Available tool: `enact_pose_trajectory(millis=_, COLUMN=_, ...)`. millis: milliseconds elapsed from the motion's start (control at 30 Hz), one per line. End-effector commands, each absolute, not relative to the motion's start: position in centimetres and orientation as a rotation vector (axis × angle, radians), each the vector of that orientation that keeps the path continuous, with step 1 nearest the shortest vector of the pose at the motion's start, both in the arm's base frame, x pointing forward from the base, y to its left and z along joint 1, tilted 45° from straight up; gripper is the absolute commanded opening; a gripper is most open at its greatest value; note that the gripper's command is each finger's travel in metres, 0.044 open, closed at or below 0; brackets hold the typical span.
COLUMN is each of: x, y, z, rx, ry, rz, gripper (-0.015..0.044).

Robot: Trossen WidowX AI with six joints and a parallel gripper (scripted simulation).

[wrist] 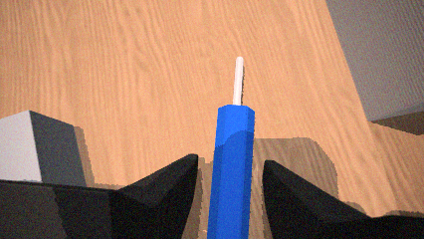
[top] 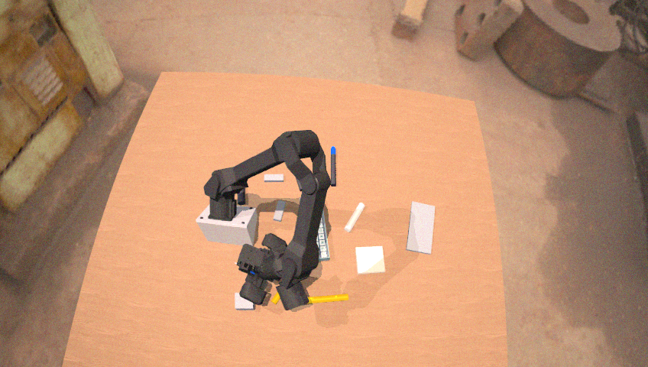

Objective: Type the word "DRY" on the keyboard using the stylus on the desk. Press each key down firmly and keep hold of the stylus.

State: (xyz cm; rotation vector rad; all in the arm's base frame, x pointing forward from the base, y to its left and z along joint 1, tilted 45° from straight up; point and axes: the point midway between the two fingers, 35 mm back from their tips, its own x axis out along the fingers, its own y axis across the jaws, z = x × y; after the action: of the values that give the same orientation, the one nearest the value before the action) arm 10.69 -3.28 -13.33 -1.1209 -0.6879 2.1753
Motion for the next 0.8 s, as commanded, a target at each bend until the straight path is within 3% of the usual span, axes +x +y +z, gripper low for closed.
enact_pose_trajectory(millis=0, x=10.7, y=-3.3, z=-13.3, rx=-1.121, ry=-0.688, rz=2.175, gripper=0.0124)
enact_pose_trajectory(millis=133, x=10.7, y=-3.3, z=-13.3, rx=-1.121, ry=-0.688, rz=2.175, gripper=0.0019)
enact_pose_trajectory(millis=233, x=10.7, y=-3.3, z=-13.3, rx=-1.121, ry=-0.688, rz=2.175, gripper=0.0)
enact_pose_trajectory(millis=767, x=10.6, y=-6.5, z=-10.1, rx=-1.12, ry=-0.686, rz=2.178, gripper=0.0)
